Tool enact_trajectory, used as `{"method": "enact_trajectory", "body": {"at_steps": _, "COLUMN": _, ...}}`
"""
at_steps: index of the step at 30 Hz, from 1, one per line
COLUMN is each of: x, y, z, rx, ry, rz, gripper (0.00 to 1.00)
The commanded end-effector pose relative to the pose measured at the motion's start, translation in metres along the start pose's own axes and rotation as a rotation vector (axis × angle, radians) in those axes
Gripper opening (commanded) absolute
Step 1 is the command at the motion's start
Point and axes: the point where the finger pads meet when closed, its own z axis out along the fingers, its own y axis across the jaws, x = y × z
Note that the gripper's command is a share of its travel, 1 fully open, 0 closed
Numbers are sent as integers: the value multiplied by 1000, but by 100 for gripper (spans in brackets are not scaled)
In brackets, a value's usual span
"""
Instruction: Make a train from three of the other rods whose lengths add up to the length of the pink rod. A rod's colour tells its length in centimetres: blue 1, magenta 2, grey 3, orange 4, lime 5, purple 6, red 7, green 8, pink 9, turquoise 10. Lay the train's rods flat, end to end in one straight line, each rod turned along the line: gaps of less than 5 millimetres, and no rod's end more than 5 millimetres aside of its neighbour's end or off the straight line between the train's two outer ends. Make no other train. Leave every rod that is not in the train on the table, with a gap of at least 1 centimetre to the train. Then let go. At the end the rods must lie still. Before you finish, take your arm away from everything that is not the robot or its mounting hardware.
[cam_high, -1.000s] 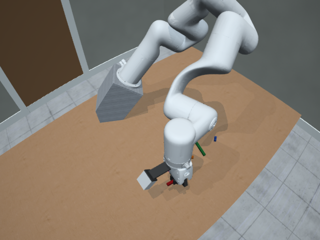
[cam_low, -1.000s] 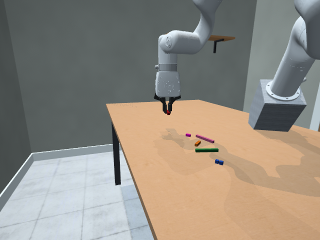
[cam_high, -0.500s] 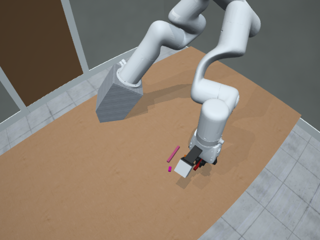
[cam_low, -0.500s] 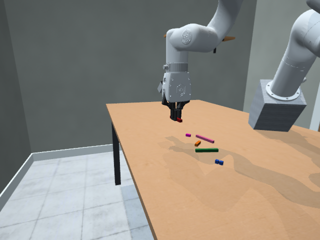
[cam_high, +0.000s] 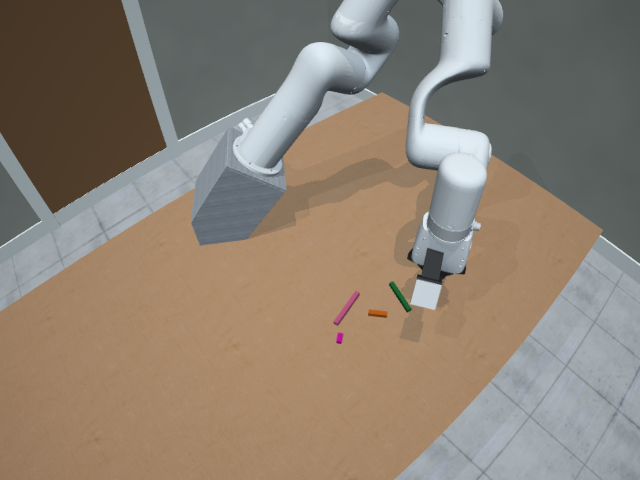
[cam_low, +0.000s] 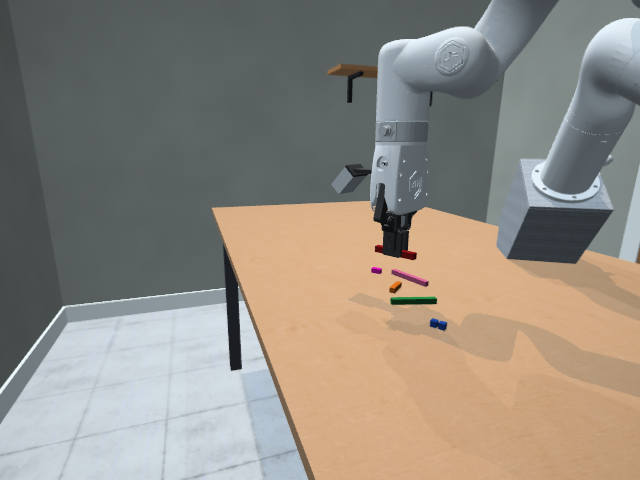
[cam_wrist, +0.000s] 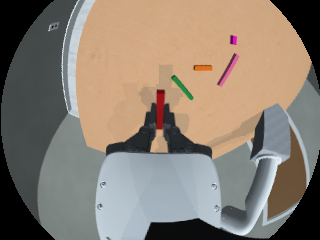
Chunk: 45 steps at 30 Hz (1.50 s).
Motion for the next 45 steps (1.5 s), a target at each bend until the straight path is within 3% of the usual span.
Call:
{"method": "enact_trajectory", "body": {"at_steps": 1, "x": -31, "y": -5, "z": -4, "rx": 15, "ry": 6, "rz": -93, "gripper": 4}}
{"method": "enact_trajectory", "body": {"at_steps": 21, "x": -34, "y": -5, "z": 1, "rx": 7, "ry": 7, "rz": -103, "gripper": 4}}
{"method": "enact_trajectory", "body": {"at_steps": 45, "x": -33, "y": -7, "z": 80, "rx": 7, "ry": 7, "rz": -103, "gripper": 4}}
